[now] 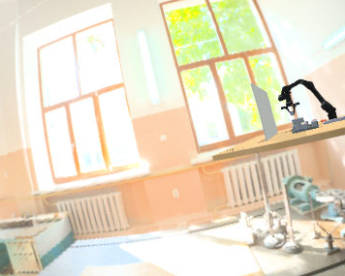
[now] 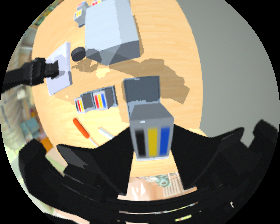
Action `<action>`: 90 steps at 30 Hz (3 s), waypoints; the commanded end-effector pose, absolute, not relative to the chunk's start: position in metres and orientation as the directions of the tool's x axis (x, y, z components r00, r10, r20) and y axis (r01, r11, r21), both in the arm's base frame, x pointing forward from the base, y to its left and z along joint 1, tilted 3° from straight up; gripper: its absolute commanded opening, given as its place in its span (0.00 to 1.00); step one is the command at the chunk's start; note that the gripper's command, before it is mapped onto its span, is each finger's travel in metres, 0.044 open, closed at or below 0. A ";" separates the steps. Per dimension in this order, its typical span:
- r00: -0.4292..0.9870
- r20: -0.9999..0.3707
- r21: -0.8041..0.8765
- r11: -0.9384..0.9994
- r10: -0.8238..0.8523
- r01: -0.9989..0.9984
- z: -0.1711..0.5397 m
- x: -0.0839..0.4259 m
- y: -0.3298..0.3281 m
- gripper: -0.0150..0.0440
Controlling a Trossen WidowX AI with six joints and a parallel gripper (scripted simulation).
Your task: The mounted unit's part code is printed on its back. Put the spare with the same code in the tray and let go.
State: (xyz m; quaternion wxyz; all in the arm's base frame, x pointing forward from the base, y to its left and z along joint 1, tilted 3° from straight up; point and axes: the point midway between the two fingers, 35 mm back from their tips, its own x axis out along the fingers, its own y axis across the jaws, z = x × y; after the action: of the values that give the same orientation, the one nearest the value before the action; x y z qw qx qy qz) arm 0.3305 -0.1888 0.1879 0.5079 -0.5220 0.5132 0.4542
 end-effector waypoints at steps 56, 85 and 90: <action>0.056 -0.996 -0.058 0.038 -0.065 -0.998 0.145 0.336 -0.193 0.25; 0.056 -0.996 -0.058 0.038 -0.065 -0.998 0.126 0.337 -0.194 0.25; 0.056 -0.996 -0.058 0.038 -0.065 -0.998 0.122 0.337 -0.194 0.25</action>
State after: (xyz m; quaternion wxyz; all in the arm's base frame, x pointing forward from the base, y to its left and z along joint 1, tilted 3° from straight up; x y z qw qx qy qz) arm 0.3375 -0.1949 0.1277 0.5078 -0.5222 0.5132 0.4539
